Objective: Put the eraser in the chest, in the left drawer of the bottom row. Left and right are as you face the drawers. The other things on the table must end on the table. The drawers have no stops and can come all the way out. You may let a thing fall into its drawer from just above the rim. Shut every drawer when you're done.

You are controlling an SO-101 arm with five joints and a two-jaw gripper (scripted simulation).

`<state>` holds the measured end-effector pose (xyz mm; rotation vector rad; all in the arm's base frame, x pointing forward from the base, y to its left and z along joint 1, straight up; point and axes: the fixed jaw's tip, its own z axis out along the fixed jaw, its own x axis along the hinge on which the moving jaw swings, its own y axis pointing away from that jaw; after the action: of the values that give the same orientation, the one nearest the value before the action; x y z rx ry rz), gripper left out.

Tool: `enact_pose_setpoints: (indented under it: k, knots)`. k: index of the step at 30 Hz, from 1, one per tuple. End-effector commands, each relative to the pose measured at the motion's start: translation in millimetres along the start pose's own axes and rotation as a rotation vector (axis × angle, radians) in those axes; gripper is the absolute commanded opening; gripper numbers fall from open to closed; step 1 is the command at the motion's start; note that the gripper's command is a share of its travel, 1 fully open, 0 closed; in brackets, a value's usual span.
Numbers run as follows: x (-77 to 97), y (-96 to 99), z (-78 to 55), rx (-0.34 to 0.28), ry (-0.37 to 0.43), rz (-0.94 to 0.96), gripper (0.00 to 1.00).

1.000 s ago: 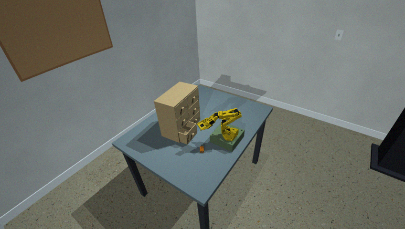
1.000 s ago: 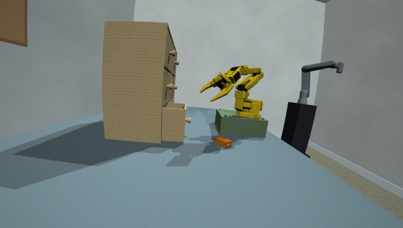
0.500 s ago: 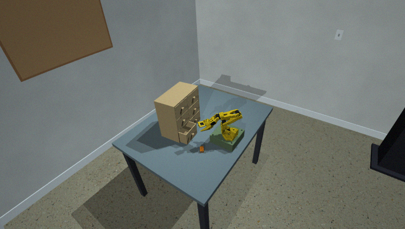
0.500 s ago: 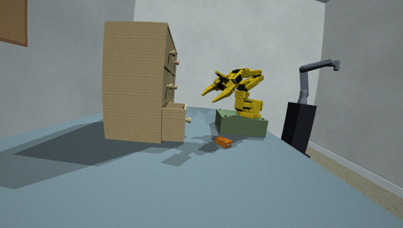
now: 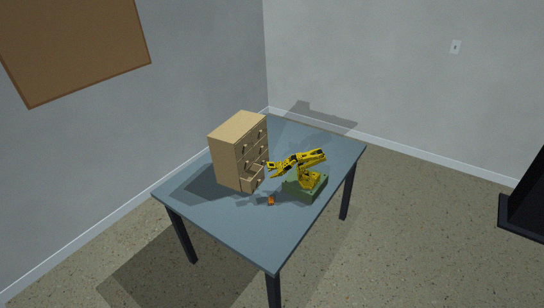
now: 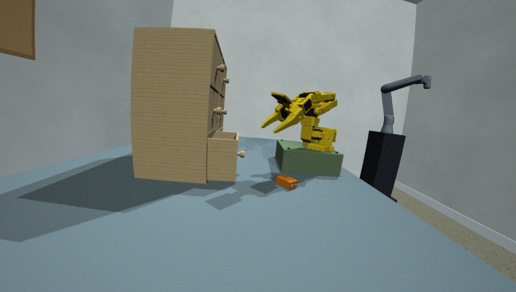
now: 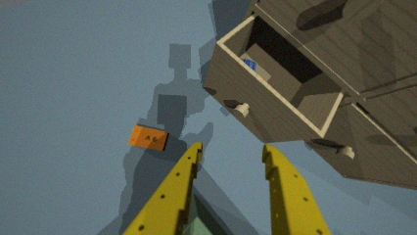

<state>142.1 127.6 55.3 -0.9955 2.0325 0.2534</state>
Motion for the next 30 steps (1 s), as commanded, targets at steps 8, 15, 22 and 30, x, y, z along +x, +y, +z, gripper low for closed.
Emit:
enact_pose_setpoints:
  k: [8,15,22,30]
  knots:
    - [2.6,6.2,1.4,-0.018,-0.038,0.217,0.24]
    - [-0.3,6.1,0.8,-0.020,-0.054,0.250,0.23]
    - [-0.3,6.1,0.8,-0.020,-0.054,0.250,0.23]
    - [-0.3,6.1,0.8,-0.020,-0.054,0.250,0.22]
